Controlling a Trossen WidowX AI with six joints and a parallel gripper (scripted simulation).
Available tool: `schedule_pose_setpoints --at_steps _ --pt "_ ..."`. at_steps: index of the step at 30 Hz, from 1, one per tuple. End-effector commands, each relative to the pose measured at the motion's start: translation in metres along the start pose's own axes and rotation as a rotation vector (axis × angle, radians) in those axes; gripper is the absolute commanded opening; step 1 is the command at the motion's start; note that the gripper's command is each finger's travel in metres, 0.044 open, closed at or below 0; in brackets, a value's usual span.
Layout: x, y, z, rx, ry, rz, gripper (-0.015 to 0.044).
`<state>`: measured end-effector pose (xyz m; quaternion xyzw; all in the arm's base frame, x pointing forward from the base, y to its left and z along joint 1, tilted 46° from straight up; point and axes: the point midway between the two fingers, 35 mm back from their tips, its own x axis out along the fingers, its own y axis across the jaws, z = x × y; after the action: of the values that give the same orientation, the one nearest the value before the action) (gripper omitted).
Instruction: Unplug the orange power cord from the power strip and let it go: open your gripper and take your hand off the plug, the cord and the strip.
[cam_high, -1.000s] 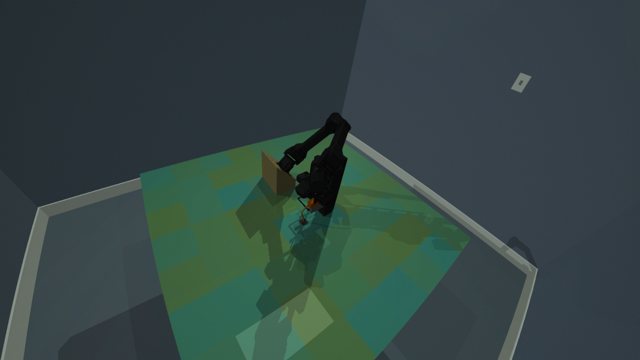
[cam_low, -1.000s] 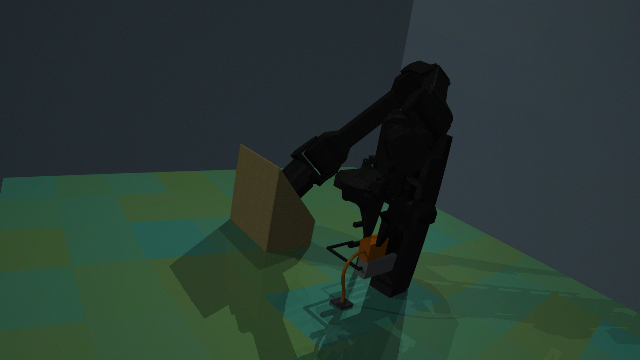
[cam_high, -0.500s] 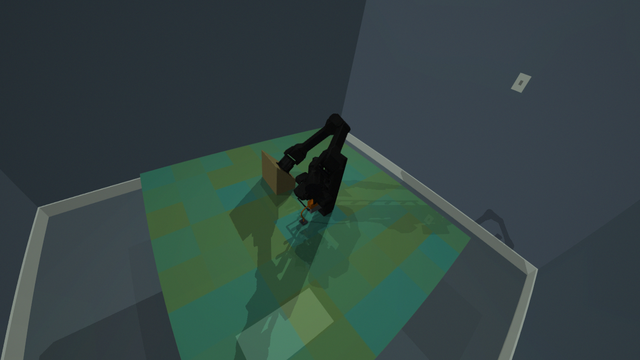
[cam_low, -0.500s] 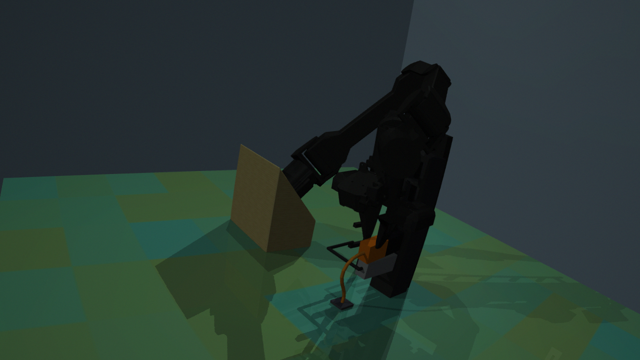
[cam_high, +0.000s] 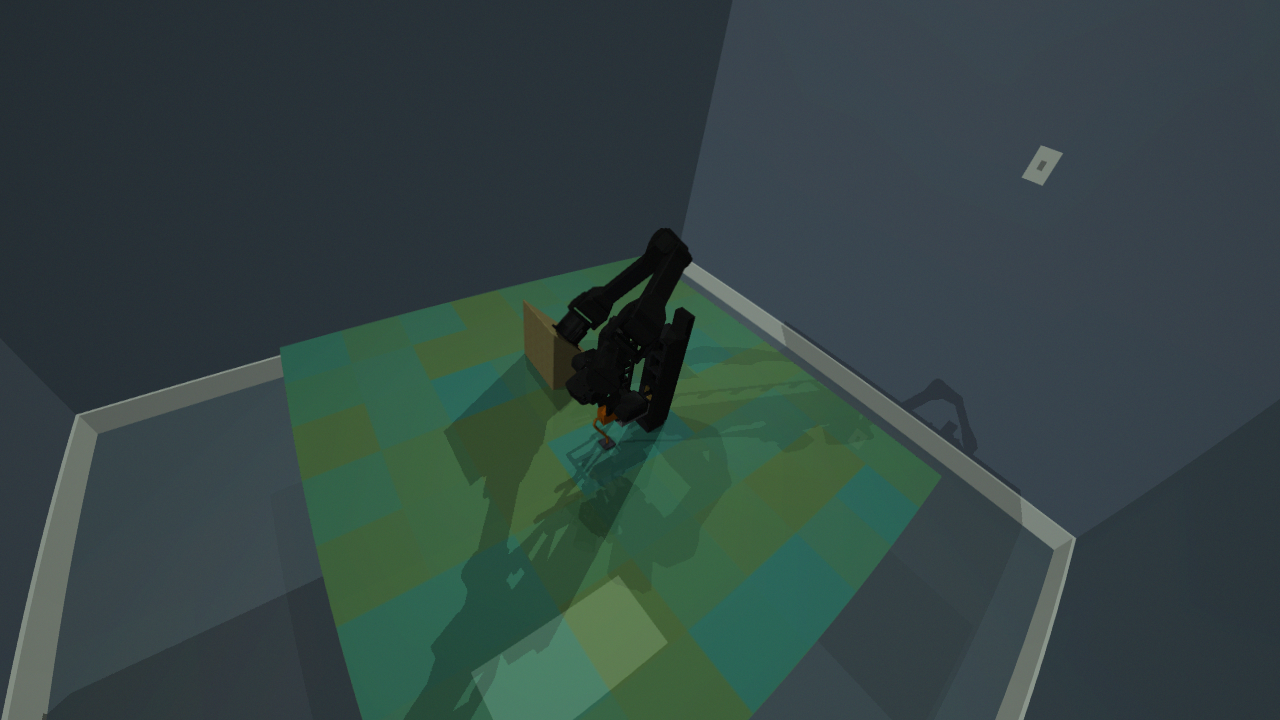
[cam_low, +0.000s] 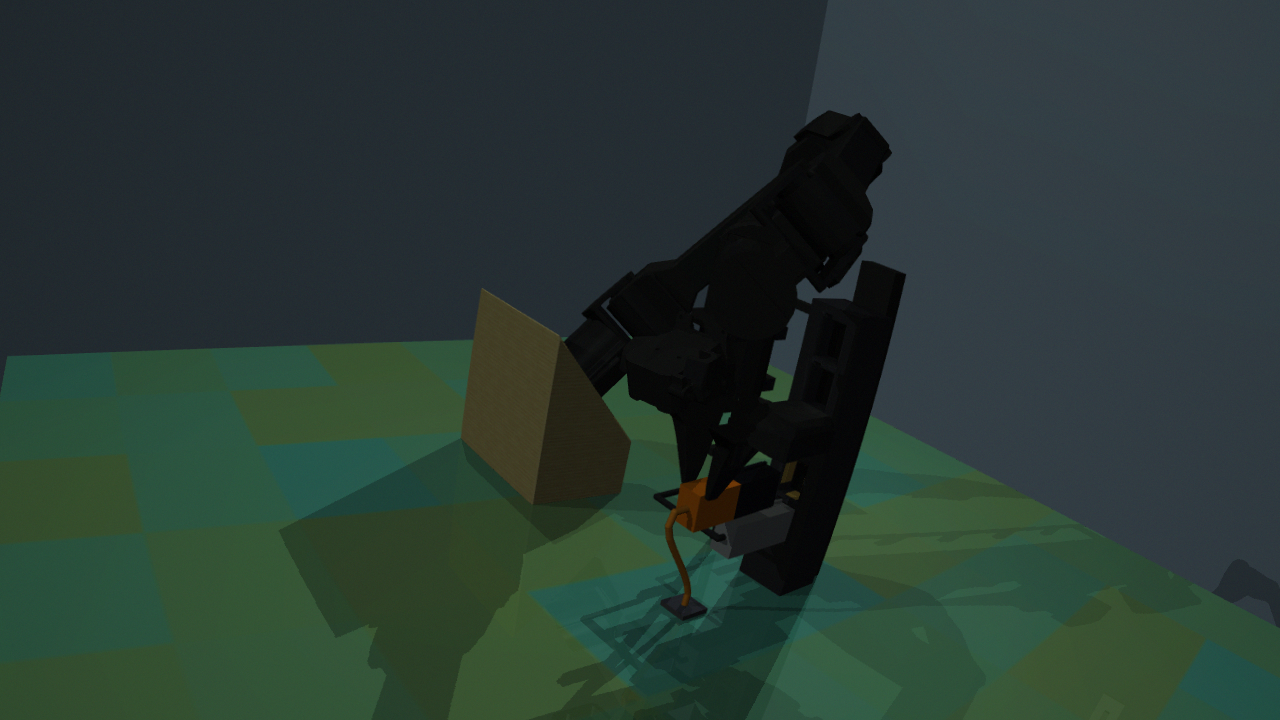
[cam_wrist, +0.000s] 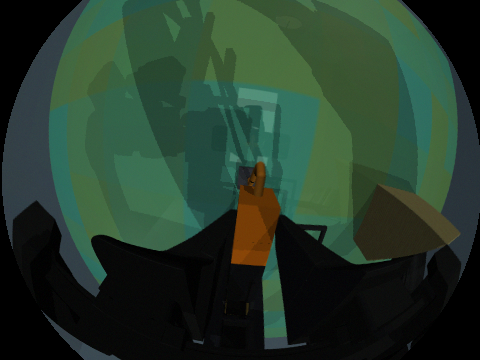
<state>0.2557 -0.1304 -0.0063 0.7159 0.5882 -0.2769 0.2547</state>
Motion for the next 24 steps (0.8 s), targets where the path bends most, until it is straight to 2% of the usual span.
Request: schedule_pose_setpoints --at_steps 1,9,13,17,24 --pt "0.002 0.003 -0.009 -0.013 -0.008 0.006 0.0131" --pt "0.002 0.003 -0.009 -0.013 -0.008 0.006 0.0341" --pt "-0.003 0.005 0.012 -0.013 -0.010 0.007 0.0440" --pt "-0.011 0.004 0.049 -0.013 -0.011 0.007 0.0440" --pt "-0.011 0.004 0.051 -0.013 -0.011 0.007 0.0440"
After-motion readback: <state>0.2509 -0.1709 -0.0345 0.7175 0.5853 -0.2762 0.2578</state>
